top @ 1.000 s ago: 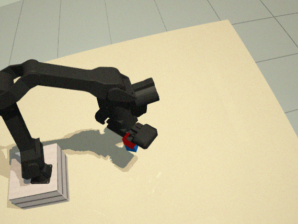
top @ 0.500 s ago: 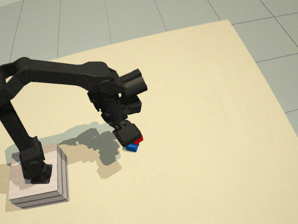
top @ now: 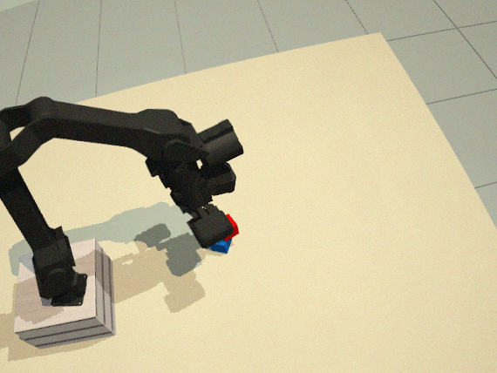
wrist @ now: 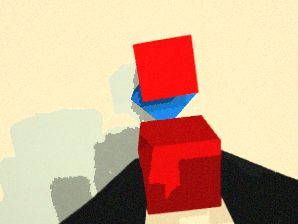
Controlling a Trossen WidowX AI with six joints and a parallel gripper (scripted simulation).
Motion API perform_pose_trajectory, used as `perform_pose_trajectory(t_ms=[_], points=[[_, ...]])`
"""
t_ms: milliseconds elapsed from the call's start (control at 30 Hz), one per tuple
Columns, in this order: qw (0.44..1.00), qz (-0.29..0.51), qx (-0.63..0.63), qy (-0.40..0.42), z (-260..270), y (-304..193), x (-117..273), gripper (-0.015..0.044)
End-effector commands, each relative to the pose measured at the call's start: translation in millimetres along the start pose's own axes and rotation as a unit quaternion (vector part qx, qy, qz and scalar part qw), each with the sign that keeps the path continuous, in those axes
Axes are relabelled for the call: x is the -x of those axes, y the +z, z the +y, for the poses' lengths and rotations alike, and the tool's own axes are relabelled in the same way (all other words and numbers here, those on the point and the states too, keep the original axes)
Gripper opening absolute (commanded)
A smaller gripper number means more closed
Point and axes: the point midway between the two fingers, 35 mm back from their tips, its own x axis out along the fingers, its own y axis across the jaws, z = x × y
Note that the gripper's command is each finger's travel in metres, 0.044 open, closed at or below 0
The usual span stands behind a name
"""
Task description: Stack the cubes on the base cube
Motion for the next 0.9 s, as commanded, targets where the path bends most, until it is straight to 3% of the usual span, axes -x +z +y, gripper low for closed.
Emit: perform_pose_trajectory(t_ms=[0, 467, 867], points=[[1.0, 0.006, -0.005, 0.002, 0.5, -3.3, -13.6, 0.0105], [1.0, 0.006, -0.005, 0.002, 0.5, -3.3, -14.5, 0.0105], [1.0, 0.006, -0.001, 0.002, 0.5, -2.1, -40.3, 0.0105]])
